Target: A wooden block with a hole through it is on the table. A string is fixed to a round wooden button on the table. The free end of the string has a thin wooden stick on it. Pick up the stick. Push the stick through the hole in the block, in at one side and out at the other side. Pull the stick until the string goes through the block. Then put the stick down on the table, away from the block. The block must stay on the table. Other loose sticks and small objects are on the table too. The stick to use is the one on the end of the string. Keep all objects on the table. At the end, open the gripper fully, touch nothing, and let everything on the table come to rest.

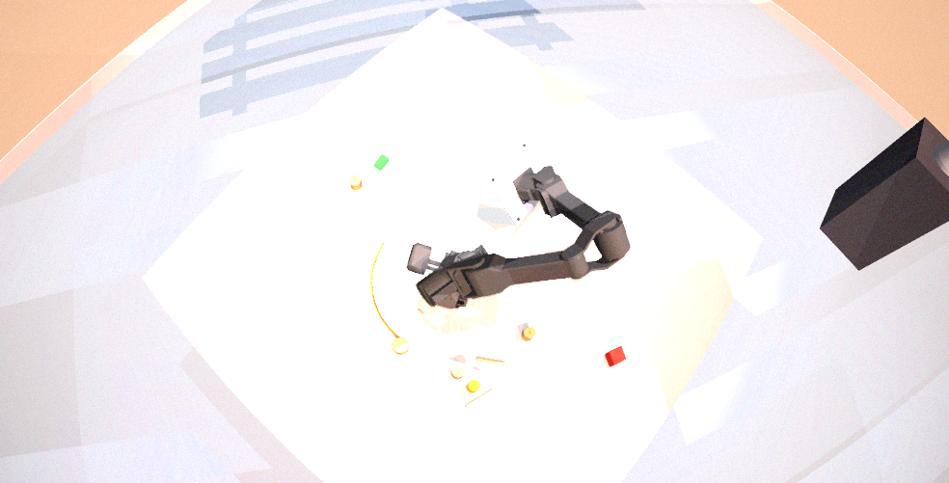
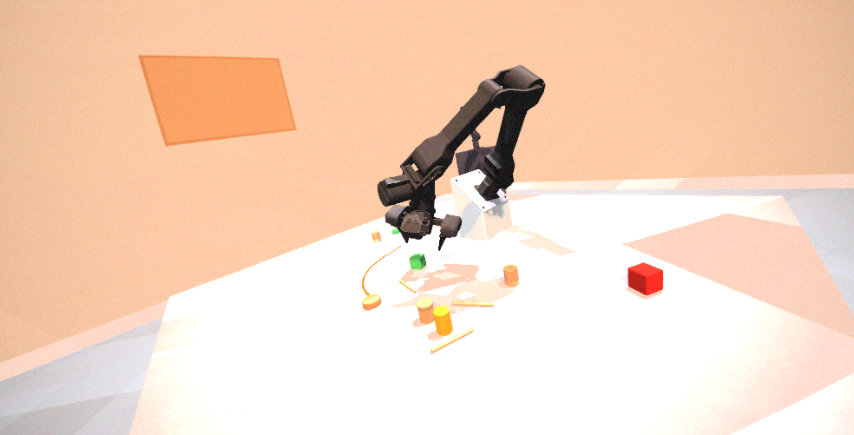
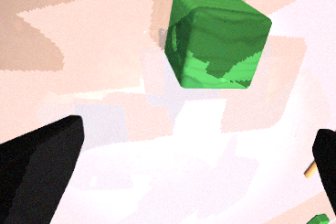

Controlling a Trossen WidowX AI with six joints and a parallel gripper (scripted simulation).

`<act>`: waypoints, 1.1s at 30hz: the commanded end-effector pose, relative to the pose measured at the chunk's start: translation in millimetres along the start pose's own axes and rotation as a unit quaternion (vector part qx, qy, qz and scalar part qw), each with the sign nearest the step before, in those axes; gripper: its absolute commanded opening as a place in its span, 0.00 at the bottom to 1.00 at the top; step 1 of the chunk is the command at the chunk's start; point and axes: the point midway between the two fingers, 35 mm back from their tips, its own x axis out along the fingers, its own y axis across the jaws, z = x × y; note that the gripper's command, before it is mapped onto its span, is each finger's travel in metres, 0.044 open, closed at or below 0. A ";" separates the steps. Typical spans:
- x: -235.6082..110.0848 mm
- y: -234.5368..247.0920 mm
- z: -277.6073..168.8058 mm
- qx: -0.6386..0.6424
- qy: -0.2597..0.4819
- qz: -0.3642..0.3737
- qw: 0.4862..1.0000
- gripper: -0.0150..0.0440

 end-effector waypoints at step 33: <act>-10.9 -27.7 12.7 -0.471 -0.162 0.072 0.864 1.00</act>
